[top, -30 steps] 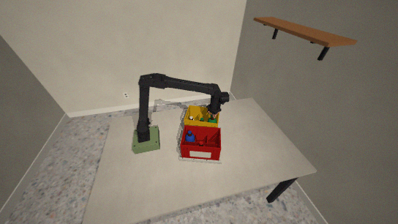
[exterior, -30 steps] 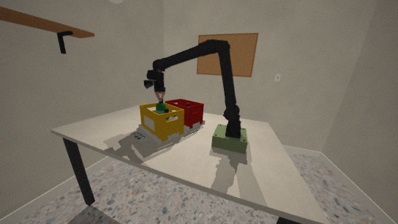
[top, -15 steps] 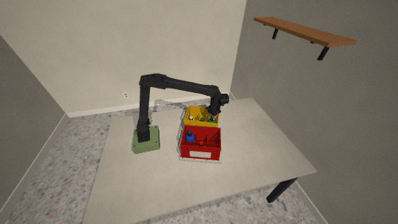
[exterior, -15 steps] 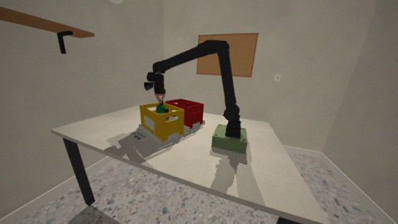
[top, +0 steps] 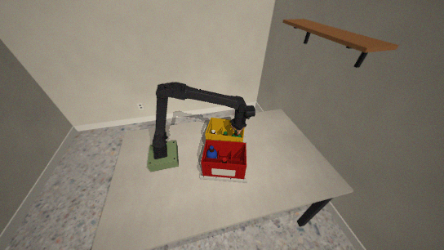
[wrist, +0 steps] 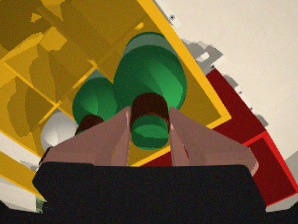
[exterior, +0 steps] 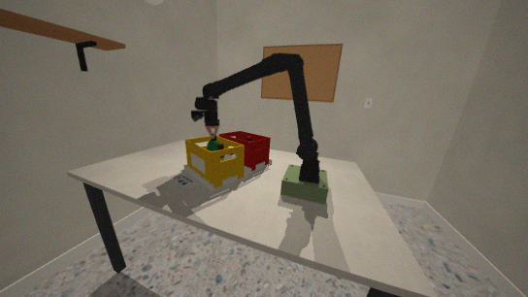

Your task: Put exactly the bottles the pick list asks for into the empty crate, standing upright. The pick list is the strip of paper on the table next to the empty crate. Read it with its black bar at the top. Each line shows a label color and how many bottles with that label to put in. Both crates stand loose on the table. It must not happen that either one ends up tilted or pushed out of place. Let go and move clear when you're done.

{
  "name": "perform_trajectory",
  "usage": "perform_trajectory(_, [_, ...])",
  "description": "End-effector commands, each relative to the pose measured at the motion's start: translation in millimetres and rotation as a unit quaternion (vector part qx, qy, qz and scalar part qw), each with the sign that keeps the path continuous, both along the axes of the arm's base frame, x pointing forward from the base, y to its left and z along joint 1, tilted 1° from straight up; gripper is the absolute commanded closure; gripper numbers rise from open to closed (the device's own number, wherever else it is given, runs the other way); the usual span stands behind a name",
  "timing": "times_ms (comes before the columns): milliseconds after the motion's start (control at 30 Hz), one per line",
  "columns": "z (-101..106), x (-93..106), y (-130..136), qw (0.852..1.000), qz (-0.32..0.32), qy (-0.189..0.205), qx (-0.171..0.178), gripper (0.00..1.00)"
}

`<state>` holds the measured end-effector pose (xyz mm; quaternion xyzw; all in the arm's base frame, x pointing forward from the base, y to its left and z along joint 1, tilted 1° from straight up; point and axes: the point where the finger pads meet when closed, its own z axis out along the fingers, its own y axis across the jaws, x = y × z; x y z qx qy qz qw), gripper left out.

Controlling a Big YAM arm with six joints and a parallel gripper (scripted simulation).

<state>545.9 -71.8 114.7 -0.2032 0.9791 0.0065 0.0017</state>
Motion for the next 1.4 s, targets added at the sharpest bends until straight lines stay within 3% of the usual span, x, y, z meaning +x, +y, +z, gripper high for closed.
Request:
perform_trajectory(0, [33,15.1,2,0.999,-0.003,-0.039,-0.005,1.0])
perform_trajectory(400, [16,5.0,4,1.0,-0.003,-0.023,-0.003,1.0])
perform_trajectory(967, [15,4.0,3,1.0,-0.004,-0.023,-0.003,1.0])
perform_trajectory(1000, [13,11.9,-1,1.0,-0.001,-0.023,-0.003,1.0])
perform_trajectory(1367, [23,12.3,1,0.999,-0.004,-0.035,-0.004,1.0])
